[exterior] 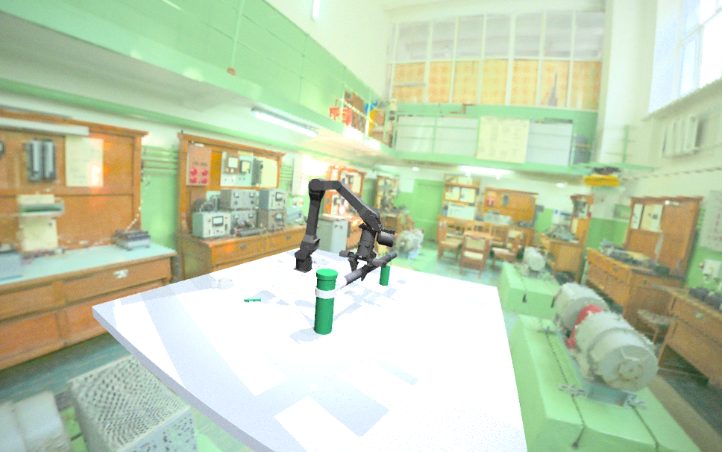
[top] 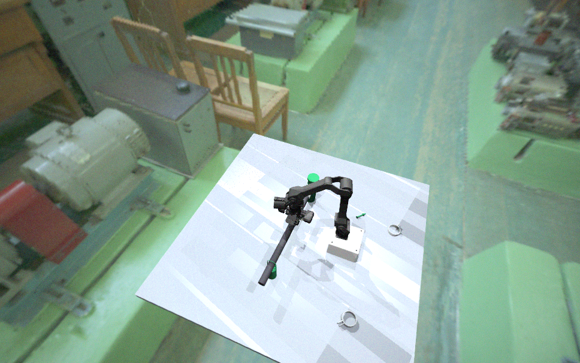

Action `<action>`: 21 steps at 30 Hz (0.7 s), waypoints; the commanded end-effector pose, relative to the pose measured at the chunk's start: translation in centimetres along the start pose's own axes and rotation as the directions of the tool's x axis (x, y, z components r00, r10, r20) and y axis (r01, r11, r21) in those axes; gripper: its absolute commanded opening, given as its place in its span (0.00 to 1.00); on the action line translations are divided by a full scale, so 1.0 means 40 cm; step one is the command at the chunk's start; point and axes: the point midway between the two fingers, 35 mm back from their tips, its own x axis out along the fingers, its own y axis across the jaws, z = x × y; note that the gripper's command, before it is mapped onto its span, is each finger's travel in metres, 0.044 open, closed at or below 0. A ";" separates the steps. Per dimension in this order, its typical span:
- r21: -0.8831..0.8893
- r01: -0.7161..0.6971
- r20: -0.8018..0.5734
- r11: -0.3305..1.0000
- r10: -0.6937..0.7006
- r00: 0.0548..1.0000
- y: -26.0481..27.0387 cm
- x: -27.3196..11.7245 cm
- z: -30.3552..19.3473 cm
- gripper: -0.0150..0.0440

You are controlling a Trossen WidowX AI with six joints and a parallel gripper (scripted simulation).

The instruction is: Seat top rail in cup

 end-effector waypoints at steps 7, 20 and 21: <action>-0.001 0.001 -0.001 1.000 -0.001 1.000 -0.001 -0.001 -0.003 0.25; -0.001 0.001 -0.002 1.000 -0.001 1.000 -0.001 -0.001 -0.006 0.25; -0.002 0.001 -0.003 1.000 -0.001 1.000 -0.001 -0.001 -0.006 0.25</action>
